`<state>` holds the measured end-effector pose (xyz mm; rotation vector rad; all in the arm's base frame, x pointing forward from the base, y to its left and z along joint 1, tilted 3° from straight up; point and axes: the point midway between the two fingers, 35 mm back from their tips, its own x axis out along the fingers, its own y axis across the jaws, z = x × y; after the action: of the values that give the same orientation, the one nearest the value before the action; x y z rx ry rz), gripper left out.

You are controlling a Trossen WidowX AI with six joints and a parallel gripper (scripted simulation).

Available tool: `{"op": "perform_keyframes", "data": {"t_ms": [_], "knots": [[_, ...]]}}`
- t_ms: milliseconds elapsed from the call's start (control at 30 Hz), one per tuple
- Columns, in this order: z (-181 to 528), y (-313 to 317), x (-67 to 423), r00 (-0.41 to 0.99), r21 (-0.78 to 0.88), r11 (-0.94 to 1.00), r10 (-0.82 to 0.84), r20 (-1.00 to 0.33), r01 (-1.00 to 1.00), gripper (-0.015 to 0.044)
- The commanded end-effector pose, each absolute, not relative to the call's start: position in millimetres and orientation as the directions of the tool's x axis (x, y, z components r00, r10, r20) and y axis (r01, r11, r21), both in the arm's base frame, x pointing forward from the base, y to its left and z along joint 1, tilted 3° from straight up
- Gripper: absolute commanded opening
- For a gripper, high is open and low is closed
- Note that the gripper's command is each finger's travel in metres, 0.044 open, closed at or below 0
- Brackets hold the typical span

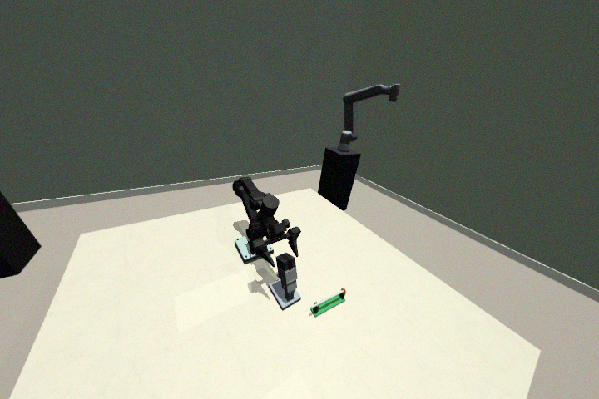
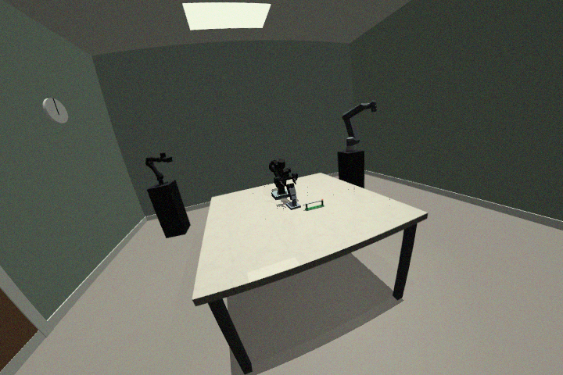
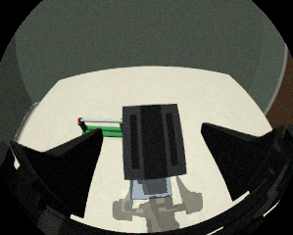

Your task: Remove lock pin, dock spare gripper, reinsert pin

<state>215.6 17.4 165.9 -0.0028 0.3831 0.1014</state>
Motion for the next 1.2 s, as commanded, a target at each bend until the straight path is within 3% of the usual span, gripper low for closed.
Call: {"op": "perform_keyframes", "data": {"t_ms": [0, 1167], "knots": [[173, 17, 212, 0.923, 0.016, 0.995, 0.099, -0.372, -0.101, 0.044], [240, 12, 195, 0.933, 0.019, 0.997, 0.081, -0.35, -0.079, 0.044]]}}
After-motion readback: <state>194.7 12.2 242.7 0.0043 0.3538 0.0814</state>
